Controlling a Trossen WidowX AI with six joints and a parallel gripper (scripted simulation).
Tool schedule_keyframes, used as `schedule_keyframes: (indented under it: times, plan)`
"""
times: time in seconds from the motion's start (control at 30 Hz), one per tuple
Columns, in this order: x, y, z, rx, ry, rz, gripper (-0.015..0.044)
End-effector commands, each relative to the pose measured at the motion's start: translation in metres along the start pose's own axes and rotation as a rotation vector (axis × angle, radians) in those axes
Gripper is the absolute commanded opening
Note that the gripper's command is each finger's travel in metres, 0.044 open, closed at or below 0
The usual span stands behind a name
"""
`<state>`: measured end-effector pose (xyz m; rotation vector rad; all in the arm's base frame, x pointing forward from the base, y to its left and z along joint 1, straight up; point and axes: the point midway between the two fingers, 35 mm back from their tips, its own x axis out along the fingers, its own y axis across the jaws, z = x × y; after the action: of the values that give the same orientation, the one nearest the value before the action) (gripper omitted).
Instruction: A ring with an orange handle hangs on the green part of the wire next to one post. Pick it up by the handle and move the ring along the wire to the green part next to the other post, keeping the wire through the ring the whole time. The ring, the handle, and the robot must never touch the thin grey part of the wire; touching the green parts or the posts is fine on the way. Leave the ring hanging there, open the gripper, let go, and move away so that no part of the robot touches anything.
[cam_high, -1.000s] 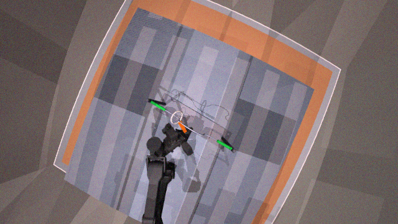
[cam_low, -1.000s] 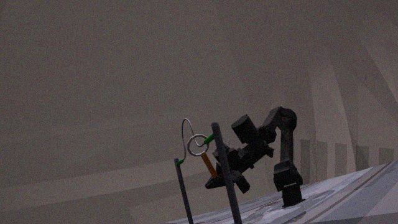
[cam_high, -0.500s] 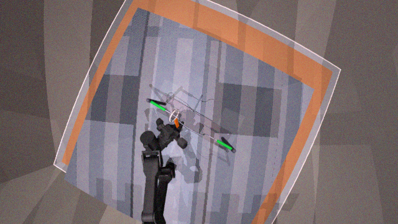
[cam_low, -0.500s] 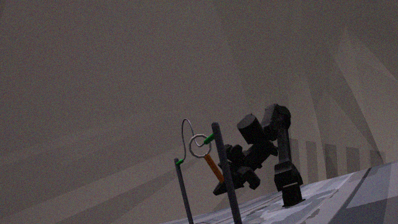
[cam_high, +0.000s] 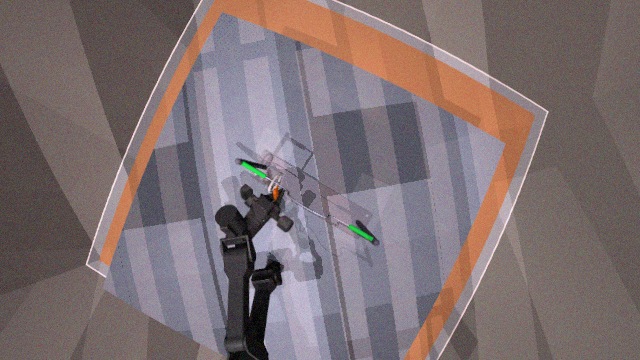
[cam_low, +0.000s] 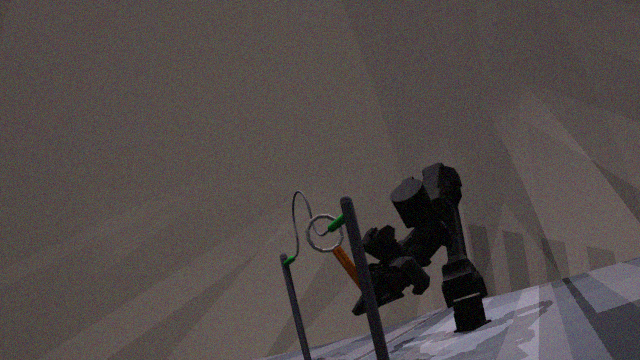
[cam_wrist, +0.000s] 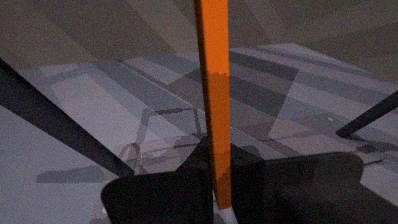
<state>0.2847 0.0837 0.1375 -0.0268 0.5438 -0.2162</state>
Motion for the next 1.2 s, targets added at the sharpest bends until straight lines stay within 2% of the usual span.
schedule_keyframes:
  times: [0.0, 1.17]
  plan:
    - [-0.001, 0.008, 0.000, 0.025, 0.005, 0.015, -0.0150]
    - [-0.006, 0.046, 0.001, 0.045, -0.005, 0.026, -0.0150]
